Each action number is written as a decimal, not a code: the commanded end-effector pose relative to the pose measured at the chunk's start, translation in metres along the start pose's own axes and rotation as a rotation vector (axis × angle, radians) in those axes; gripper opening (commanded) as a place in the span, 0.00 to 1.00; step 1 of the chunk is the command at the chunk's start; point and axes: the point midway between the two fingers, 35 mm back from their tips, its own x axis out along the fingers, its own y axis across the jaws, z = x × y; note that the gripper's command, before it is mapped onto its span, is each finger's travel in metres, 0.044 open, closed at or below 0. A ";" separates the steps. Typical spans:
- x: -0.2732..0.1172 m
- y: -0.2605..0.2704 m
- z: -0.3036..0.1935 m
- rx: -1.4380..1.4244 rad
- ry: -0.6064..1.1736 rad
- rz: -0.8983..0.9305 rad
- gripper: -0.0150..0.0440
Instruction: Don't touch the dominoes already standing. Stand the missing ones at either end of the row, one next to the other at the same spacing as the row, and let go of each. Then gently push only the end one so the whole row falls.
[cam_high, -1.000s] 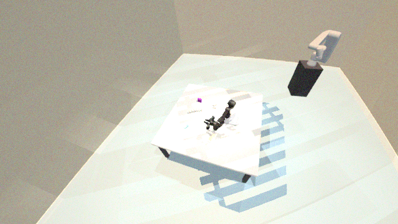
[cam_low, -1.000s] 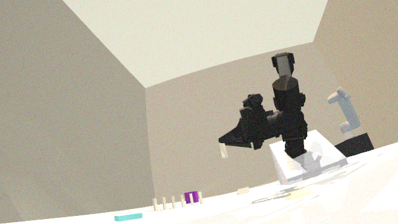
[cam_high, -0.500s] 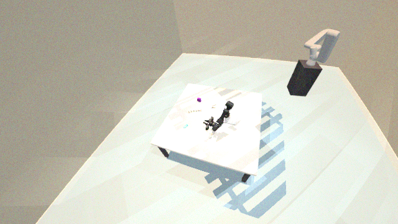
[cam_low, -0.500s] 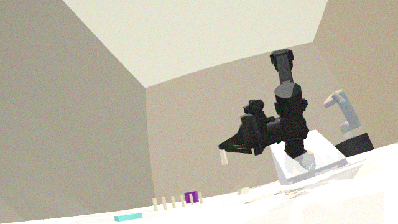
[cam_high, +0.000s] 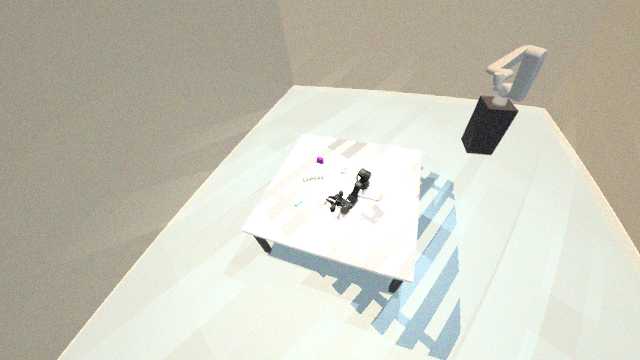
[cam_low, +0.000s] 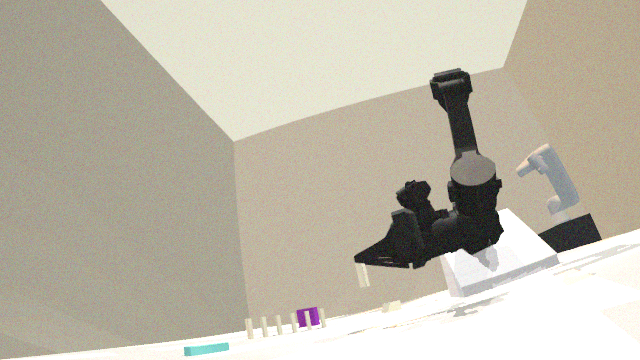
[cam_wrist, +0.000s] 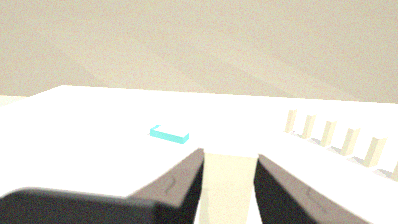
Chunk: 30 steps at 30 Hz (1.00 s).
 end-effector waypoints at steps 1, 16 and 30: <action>0.000 0.000 -0.011 0.001 -0.001 -0.001 0.44; 0.000 -0.006 -0.048 -0.003 0.000 0.001 0.44; -0.001 -0.010 -0.061 -0.004 -0.001 0.001 0.44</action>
